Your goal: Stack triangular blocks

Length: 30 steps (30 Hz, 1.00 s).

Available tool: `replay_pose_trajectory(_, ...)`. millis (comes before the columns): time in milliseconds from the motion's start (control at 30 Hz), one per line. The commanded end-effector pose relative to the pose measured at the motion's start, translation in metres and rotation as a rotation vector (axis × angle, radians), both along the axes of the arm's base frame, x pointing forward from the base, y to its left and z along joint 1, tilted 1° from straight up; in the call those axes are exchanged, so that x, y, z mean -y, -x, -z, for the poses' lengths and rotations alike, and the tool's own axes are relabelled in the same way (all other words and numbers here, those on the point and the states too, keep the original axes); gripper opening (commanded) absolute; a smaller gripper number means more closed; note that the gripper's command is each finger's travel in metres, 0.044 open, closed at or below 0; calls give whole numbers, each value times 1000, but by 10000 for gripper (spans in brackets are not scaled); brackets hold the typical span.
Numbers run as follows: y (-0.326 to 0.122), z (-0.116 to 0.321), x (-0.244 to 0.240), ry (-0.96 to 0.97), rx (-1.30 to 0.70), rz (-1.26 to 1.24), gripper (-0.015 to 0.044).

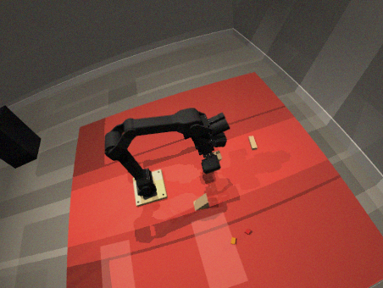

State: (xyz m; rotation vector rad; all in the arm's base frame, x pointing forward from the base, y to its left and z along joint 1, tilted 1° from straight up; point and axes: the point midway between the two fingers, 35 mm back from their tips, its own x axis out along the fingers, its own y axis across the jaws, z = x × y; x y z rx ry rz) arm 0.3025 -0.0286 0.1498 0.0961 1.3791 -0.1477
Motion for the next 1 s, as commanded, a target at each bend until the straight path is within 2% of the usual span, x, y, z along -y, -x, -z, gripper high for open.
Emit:
replay_pose_trajectory(0, 12, -3, 14, -2, -6, -5, 0)
replay_pose_trajectory(500, 63, -18, 64, 1, -14, -6, 0)
replay_pose_trajectory(967, 117, -28, 92, 4, -13, -6, 0)
